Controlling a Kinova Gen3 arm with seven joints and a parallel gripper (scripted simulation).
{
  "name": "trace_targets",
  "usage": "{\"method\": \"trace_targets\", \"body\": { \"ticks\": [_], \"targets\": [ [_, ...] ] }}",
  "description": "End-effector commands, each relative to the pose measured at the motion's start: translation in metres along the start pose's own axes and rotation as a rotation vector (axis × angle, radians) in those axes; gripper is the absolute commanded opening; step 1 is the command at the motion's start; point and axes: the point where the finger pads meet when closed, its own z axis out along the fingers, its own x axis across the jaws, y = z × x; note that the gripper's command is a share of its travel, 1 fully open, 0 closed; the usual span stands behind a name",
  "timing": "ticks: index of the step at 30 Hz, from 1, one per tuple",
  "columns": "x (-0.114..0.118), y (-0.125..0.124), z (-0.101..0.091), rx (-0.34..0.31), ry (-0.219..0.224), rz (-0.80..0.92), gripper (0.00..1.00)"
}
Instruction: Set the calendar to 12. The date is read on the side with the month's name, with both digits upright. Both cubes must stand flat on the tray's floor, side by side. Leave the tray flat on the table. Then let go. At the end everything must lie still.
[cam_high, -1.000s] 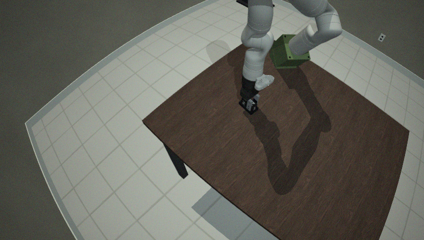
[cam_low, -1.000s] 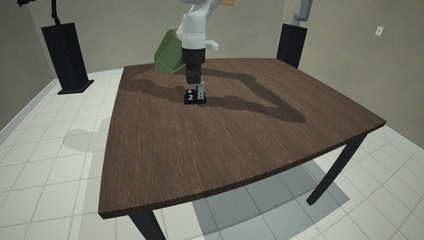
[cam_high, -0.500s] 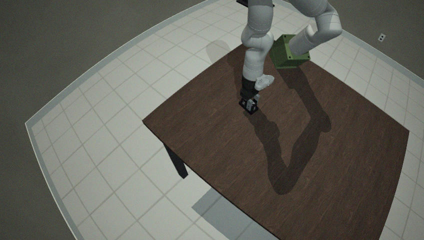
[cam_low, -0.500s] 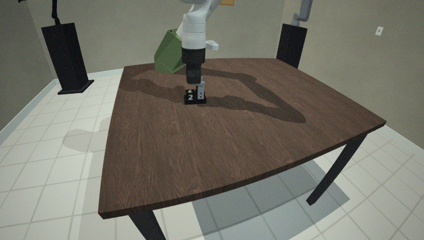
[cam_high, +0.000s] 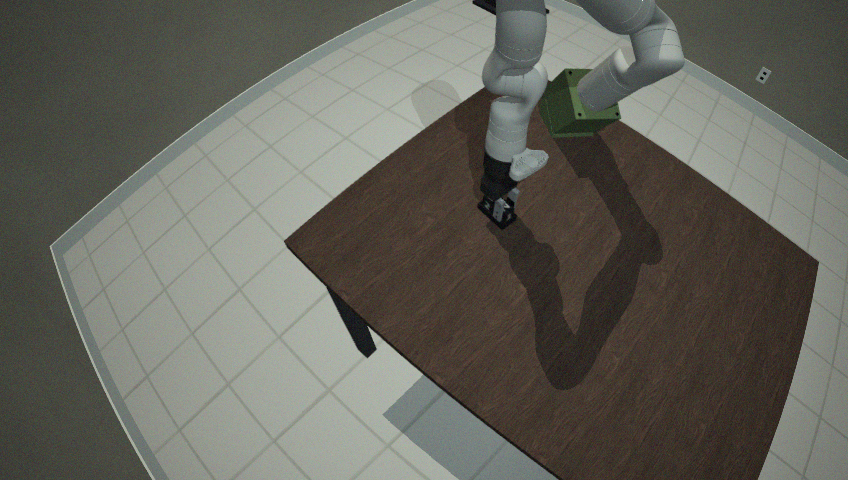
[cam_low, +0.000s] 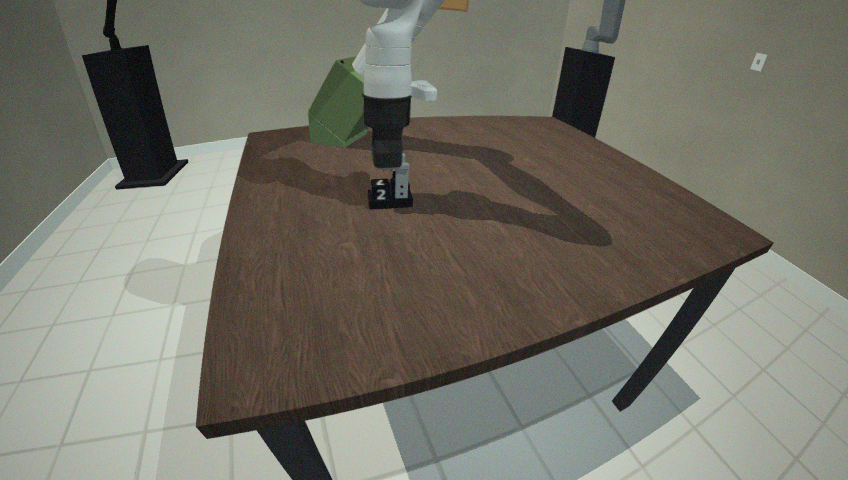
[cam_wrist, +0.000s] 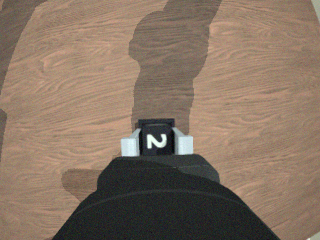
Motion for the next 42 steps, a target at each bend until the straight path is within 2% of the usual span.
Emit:
{"method": "trace_targets", "body": {
  "ticks": [1,13,42],
  "targets": [
    [0.0,0.0,-0.001,-0.001,0.001,0.0,0.6],
    [0.0,0.0,-0.008,-0.001,0.001,0.0,0.6],
    [0.0,0.0,-0.056,-0.001,0.001,0.0,0.6]
  ]
}}
